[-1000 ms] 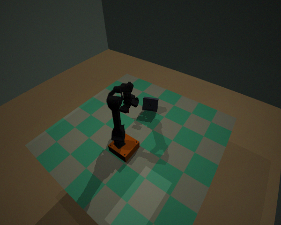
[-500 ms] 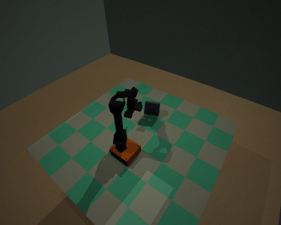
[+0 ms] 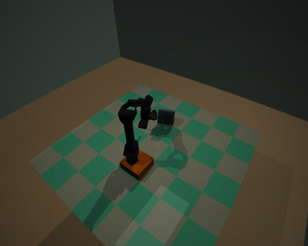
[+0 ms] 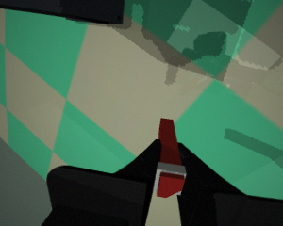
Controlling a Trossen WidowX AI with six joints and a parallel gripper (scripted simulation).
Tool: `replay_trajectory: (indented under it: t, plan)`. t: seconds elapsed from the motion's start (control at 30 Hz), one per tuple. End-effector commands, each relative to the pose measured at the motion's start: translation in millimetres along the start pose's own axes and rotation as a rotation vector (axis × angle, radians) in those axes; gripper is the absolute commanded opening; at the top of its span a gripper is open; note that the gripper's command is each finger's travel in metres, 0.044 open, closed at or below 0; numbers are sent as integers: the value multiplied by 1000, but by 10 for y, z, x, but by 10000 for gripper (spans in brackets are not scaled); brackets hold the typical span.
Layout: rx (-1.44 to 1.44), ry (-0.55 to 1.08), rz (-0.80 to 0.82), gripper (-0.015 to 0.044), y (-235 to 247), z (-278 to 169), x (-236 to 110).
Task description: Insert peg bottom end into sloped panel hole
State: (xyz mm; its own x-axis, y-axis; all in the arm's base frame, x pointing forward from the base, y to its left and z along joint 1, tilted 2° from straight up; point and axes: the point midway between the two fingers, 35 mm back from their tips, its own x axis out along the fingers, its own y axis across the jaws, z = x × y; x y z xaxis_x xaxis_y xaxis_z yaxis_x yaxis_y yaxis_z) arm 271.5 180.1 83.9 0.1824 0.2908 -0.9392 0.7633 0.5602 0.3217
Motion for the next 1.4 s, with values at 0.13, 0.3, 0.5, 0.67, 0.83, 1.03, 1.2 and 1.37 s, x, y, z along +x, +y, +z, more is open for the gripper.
replay_trajectory:
  t: [0.13,0.3,0.5,0.67,0.83,1.03,1.2,1.37]
  plan:
    - [-60,9,39,0,10,61,10]
    - [-96,11,65,0,20,105,17]
    - [-141,12,95,0,31,159,24]
    - [-178,10,121,0,39,204,27]
    - [-216,7,146,0,46,250,29]
    - [-262,1,177,0,53,304,30]
    - [-301,-6,202,0,57,350,29]
    - [-340,-15,227,0,60,395,26]
